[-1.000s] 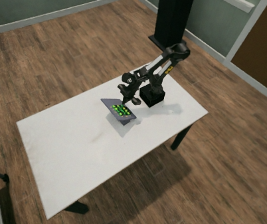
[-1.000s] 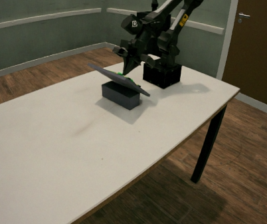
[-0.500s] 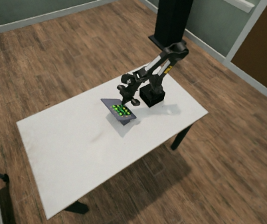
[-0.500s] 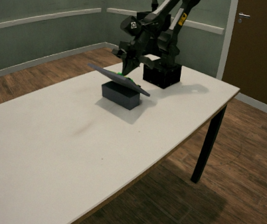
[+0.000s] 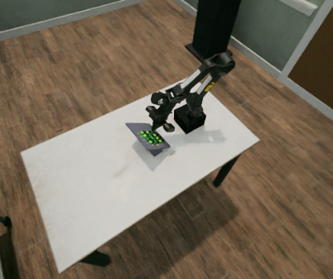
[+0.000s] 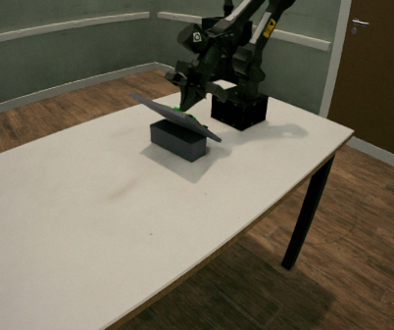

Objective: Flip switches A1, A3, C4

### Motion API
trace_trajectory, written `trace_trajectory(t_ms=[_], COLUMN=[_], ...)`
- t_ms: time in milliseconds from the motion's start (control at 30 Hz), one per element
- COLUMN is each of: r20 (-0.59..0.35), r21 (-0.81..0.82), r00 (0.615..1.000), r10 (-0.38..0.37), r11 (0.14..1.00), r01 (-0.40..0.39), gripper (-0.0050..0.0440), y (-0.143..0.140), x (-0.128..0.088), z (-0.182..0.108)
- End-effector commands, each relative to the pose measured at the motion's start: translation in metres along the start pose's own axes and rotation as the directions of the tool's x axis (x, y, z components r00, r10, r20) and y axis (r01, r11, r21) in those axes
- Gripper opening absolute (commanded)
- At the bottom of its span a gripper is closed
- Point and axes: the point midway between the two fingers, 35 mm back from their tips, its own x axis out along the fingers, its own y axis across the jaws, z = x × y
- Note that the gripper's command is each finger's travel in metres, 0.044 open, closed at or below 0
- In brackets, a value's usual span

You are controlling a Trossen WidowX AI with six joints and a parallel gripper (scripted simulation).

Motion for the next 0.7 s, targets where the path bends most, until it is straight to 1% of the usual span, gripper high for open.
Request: trace_trajectory(t_ms=[0,667], r20=[0.000,-0.001], r21=[0.004,0.005], r00=[1.000,1.000], r10=[-0.003,-0.002], r11=[1.000,1.000], r01=[0.003,0.002], gripper=[-0.0050,-0.0050], y=[0.0001,0.0002], x=[0.0009,0.0032], z=[-0.0002,-0.0004])
